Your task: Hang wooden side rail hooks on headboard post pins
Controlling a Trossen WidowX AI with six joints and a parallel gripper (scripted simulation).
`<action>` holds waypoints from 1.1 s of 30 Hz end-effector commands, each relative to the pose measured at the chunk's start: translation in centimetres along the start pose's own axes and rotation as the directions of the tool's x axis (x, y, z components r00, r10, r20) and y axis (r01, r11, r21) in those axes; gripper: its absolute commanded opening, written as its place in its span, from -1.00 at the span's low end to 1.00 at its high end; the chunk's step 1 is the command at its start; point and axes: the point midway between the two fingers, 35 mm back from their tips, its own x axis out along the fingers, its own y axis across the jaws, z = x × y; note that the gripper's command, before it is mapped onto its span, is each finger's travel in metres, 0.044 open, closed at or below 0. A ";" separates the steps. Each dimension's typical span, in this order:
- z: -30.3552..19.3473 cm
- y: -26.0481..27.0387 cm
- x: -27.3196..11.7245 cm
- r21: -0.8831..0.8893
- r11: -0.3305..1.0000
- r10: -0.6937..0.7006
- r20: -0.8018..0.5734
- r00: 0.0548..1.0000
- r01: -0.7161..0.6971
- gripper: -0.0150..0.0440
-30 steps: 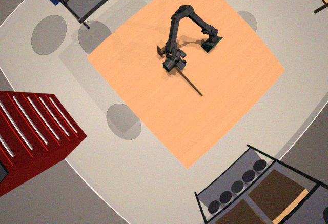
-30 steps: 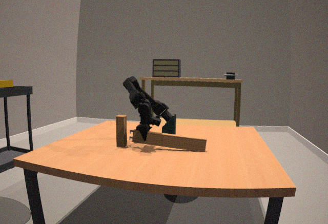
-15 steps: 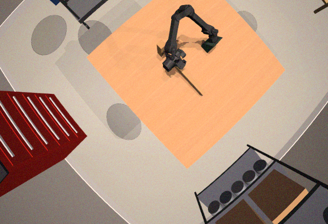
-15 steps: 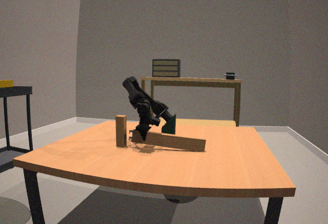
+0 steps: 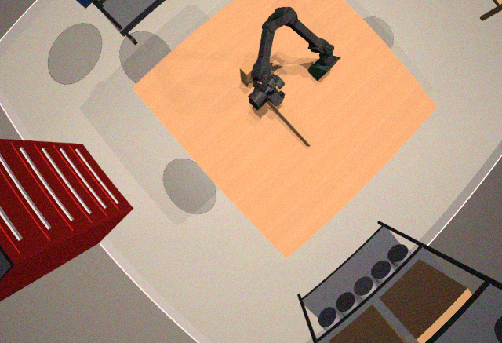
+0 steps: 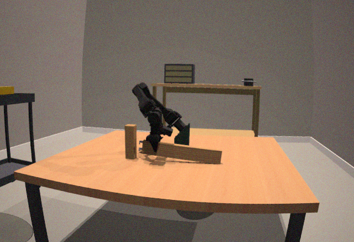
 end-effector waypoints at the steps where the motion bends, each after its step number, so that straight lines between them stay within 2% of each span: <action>1: -0.1 -0.1 -0.2 -0.003 1.000 -0.007 0.001 1.000 0.007 -0.49; 33: -0.4 0.0 -0.2 -0.003 1.000 -0.007 0.001 1.000 0.007 -0.49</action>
